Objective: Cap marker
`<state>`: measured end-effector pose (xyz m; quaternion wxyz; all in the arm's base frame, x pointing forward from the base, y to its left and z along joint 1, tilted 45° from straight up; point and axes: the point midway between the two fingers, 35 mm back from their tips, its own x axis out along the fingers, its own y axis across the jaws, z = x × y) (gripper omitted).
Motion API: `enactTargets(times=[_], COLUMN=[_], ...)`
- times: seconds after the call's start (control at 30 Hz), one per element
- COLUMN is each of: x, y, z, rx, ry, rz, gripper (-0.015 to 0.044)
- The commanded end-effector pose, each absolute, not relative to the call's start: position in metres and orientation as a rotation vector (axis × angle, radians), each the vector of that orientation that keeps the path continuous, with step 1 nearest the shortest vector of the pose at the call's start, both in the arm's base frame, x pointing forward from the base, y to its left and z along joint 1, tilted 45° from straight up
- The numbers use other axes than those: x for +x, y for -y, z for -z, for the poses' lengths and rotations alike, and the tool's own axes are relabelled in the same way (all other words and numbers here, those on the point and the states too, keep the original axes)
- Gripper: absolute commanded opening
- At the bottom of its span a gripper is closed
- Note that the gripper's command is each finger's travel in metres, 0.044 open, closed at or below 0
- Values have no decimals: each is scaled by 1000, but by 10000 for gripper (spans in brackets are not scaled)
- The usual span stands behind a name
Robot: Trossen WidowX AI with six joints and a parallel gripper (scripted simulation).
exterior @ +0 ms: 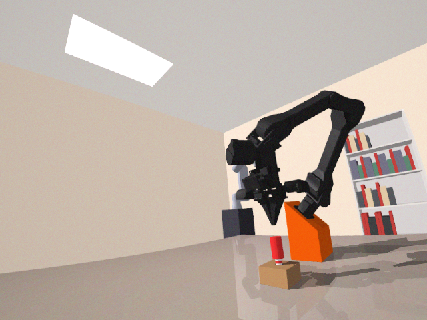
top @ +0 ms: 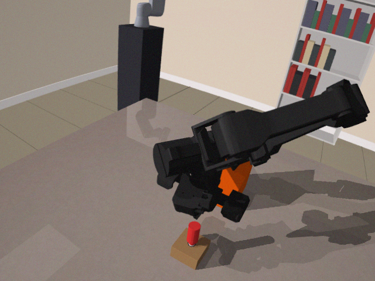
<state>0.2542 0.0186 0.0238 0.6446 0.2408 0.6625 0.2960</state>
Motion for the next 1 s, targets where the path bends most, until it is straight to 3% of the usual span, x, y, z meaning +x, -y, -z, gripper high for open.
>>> enactTargets(times=[0.0, 0.97], x=[254, 254], y=[-22, -39], z=[-21, -3], rx=[554, 551], ry=[-1509, -1503], rz=[-673, -670], gripper=[0, 0])
